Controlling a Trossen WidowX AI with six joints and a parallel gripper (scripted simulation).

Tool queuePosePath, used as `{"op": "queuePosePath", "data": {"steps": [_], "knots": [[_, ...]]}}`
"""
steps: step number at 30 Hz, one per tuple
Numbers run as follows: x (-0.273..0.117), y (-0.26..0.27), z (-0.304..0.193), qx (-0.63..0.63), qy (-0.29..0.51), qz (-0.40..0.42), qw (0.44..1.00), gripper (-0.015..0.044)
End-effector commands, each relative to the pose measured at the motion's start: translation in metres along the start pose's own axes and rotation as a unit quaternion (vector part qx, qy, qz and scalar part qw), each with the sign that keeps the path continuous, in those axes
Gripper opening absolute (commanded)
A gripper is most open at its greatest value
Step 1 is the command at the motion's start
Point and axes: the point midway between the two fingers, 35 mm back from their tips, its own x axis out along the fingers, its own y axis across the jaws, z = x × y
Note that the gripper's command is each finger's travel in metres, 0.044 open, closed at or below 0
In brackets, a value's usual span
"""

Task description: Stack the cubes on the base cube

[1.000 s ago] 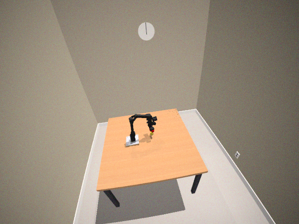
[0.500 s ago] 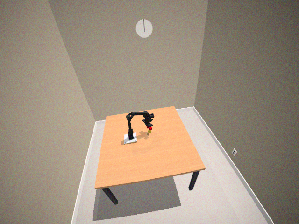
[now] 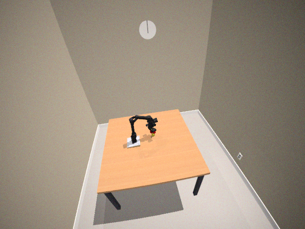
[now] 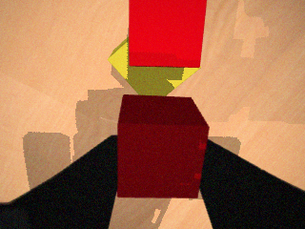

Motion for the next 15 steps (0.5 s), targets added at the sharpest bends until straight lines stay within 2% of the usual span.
{"op": "queuePosePath", "data": {"steps": [1, 15], "knots": [[0.002, 0.001, 0.0, -0.003, -0.001, 0.002, 1.0, 0.0105], [0.016, 0.0, 0.001, -0.001, -0.001, 0.002, 1.0, 0.0105]]}}
